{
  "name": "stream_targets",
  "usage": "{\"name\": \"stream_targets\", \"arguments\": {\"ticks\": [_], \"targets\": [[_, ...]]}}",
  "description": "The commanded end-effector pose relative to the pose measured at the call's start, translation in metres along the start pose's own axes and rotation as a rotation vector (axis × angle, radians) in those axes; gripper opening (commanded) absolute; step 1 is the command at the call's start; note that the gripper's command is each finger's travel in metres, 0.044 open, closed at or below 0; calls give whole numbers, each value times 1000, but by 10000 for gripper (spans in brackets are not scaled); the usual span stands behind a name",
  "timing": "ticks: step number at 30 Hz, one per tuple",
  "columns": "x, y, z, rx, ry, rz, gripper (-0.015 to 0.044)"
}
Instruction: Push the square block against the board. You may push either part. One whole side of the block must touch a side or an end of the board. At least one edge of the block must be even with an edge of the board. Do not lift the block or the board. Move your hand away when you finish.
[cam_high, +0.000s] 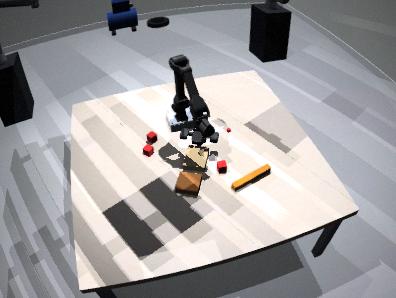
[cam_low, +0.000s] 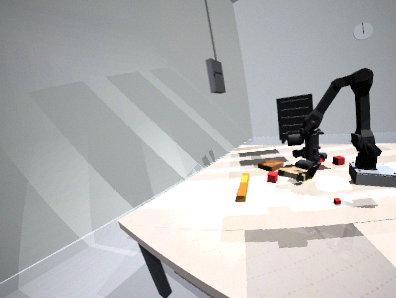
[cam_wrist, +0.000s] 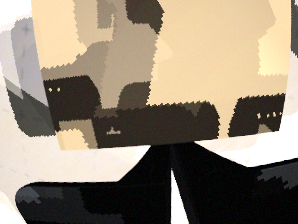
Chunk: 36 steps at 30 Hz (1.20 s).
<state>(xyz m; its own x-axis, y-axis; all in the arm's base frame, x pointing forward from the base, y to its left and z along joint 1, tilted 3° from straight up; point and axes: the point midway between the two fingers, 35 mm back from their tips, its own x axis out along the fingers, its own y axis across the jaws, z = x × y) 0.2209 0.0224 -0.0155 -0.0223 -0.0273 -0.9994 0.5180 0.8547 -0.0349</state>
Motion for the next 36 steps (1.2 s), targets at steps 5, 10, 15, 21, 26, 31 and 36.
{"name": "stream_targets", "arguments": {"ticks": [5,10,15,21,26,31,36], "targets": [[0,0,16,0,-11,0,0],[0,0,24,0,-12,0,0],[0,-1,32,0,-13,0,0],[0,-1,30,0,-13,0,0],[0,0,22,0,-12,0,0],[0,1,13,0,-11,0,0],[0,1,5,0,-10,0,0]]}}
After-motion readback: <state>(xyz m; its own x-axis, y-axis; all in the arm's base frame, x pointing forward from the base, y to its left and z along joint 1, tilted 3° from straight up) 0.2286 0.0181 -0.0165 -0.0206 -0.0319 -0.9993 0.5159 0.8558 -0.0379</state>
